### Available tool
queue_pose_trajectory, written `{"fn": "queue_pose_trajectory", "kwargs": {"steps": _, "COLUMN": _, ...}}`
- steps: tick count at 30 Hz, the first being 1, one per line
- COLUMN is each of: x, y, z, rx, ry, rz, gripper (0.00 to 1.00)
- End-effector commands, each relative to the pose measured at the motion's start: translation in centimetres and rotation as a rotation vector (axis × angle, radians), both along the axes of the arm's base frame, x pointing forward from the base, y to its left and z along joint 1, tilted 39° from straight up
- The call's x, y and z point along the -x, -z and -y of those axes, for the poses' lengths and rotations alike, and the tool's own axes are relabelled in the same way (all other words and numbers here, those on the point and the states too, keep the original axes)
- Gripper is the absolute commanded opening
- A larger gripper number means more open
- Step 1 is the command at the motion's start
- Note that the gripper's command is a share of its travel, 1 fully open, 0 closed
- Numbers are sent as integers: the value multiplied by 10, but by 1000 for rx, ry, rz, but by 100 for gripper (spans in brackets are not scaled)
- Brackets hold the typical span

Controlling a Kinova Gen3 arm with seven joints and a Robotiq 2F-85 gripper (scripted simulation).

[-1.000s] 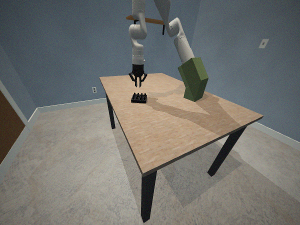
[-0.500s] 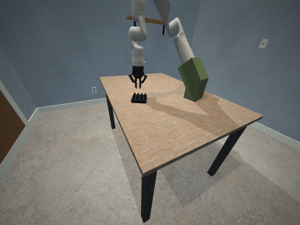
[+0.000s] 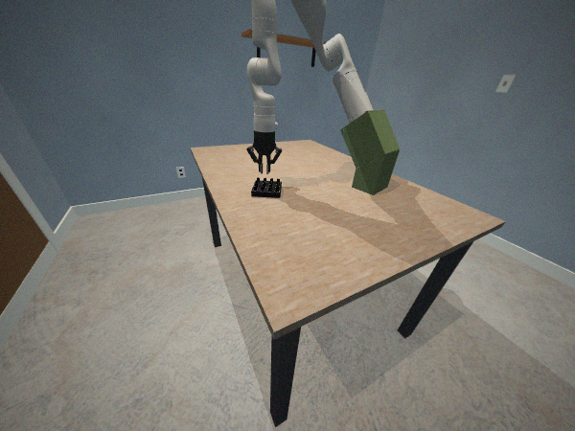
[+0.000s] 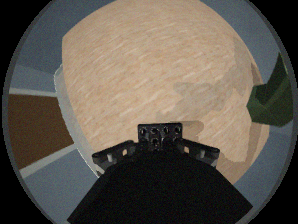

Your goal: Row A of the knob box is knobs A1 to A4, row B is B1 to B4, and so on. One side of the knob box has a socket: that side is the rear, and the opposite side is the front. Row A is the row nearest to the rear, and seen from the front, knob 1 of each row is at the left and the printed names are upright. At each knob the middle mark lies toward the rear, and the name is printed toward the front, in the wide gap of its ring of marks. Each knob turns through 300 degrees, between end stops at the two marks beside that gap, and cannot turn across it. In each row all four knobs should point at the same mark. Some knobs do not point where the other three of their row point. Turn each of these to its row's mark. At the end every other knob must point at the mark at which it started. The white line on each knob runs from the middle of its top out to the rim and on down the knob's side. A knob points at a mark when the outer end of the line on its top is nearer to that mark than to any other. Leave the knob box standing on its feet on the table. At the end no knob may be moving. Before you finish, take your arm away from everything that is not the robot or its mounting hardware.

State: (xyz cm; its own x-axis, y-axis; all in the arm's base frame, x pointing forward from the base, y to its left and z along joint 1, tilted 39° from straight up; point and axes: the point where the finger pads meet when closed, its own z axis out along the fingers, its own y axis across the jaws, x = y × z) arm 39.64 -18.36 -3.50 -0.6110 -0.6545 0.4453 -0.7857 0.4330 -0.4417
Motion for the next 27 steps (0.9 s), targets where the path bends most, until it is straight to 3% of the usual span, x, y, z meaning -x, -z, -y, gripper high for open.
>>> {"fn": "queue_pose_trajectory", "kwargs": {"steps": 1, "x": 1, "y": 3, "z": 4, "rx": 3, "ry": 2, "rz": -4, "gripper": 19}}
{"fn": "queue_pose_trajectory", "kwargs": {"steps": 27, "x": 0, "y": 12, "z": 11, "rx": 3, "ry": 2, "rz": -4, "gripper": 19}}
